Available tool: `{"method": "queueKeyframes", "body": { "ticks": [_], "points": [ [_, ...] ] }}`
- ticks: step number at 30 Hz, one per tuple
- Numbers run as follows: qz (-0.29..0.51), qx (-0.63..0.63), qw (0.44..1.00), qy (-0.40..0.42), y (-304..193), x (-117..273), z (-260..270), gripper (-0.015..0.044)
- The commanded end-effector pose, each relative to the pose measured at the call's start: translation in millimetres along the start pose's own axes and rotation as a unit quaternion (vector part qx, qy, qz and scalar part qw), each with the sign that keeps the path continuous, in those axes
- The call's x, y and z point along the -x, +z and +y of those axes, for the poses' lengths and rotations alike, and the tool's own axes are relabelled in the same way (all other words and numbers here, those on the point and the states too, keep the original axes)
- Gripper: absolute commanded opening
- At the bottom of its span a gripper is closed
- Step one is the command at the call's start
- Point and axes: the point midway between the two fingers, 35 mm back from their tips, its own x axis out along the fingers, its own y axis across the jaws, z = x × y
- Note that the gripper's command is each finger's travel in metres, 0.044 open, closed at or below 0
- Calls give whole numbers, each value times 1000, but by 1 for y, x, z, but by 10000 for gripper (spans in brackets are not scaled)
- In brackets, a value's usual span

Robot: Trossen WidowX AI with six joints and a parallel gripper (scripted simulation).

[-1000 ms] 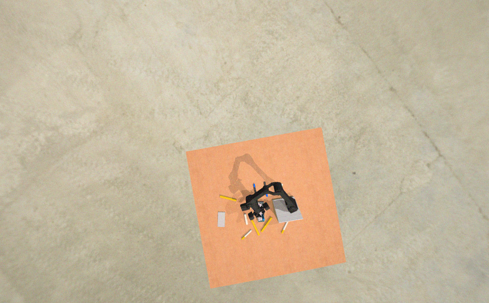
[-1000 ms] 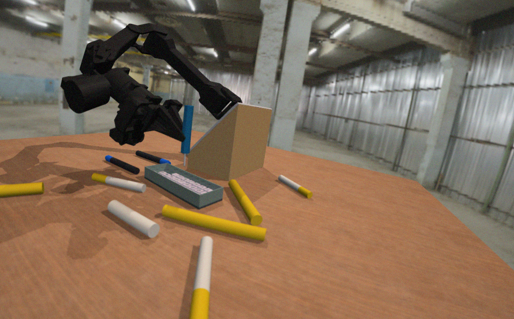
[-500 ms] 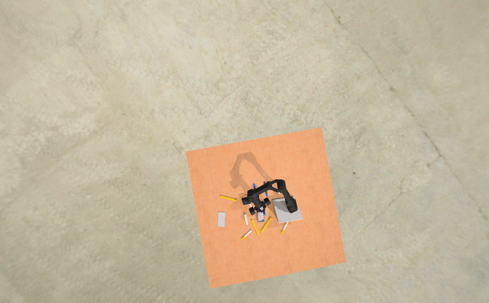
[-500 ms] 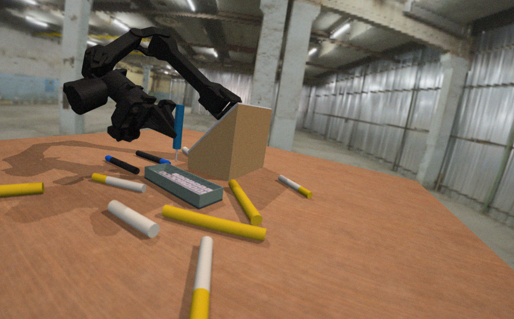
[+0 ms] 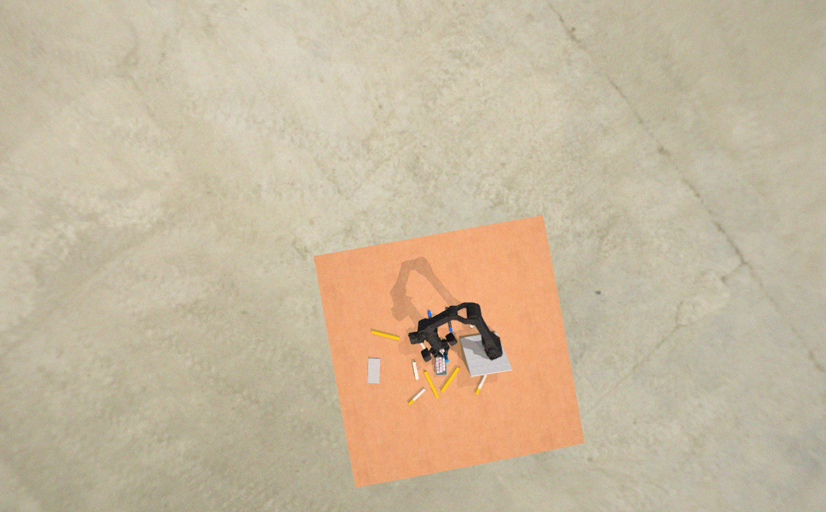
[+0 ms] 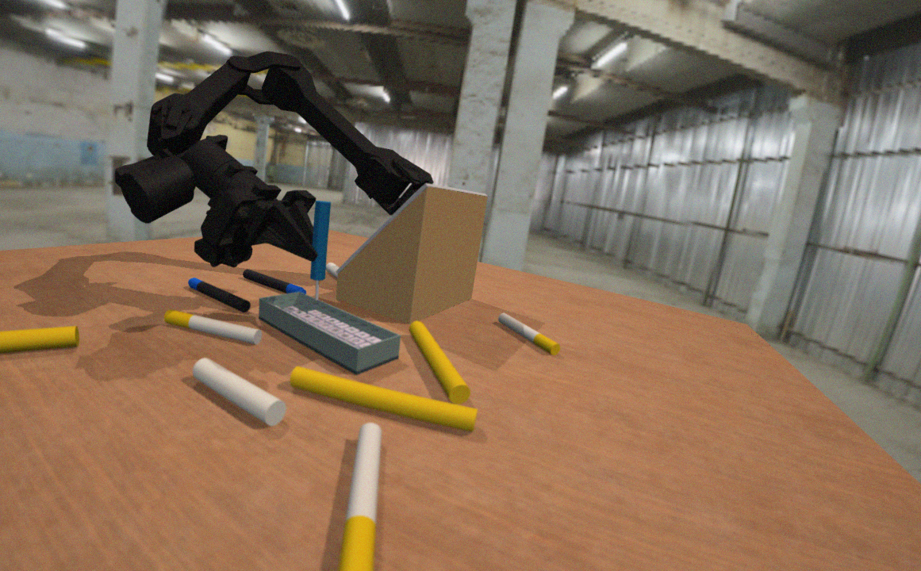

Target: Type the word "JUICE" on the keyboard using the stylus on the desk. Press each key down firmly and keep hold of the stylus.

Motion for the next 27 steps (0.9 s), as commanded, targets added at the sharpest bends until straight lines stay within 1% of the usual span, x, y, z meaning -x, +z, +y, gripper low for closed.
{"method": "queueKeyframes", "body": {
  "ticks": [1, 27],
  "points": [
    [-2, 2, 1000, -1, 1, -1, 0, 81],
    [-2, 2, 1000, -1, 11, -6, 0, 81]
  ]
}}
